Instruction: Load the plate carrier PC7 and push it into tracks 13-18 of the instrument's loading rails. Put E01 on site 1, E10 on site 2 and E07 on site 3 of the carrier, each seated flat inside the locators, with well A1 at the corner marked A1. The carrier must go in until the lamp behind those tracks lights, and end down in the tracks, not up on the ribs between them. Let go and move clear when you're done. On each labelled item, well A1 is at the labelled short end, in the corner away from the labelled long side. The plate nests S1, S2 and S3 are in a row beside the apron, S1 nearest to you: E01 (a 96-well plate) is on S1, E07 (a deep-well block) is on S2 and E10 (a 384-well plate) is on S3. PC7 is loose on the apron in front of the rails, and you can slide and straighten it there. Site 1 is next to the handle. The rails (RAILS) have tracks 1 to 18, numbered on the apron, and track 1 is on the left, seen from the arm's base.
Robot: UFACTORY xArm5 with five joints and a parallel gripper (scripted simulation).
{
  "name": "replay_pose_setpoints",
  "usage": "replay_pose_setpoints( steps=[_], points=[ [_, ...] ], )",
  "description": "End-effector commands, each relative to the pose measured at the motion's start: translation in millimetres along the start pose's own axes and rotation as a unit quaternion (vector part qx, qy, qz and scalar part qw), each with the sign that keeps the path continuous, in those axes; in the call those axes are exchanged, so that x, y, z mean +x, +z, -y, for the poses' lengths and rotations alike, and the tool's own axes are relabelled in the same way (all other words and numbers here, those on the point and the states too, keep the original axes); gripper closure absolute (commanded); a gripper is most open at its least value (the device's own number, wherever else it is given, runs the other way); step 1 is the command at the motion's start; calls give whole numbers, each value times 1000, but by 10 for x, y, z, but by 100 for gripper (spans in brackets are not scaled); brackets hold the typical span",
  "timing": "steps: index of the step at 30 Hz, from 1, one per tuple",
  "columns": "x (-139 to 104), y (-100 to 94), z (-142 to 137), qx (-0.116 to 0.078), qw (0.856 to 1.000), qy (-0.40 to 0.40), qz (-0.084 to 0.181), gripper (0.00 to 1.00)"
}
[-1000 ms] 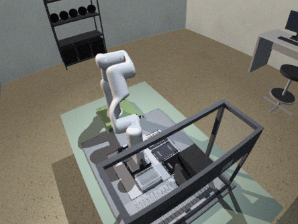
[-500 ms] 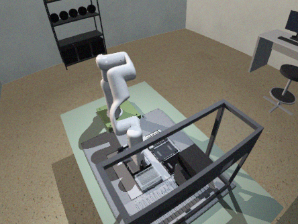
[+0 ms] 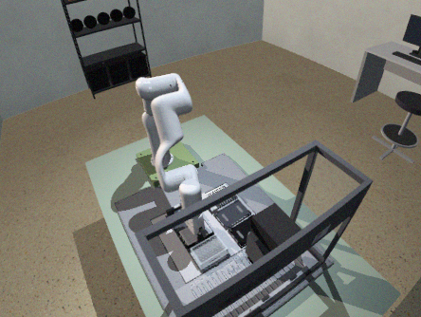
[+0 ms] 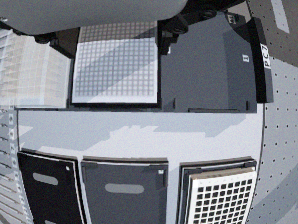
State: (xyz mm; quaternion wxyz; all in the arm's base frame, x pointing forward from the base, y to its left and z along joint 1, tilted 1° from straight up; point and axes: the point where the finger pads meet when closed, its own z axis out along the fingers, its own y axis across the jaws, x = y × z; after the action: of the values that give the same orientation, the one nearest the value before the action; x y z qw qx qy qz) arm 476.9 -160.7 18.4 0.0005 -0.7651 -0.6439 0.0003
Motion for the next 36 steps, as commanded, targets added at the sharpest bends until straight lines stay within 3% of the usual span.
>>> replay_pose_setpoints(
  steps=[1,36],
  points=[
    [-2,-1,-14,-4,1000,0,-10,100],
    [0,107,-15,-4,1000,0,-10,100]
  ],
)
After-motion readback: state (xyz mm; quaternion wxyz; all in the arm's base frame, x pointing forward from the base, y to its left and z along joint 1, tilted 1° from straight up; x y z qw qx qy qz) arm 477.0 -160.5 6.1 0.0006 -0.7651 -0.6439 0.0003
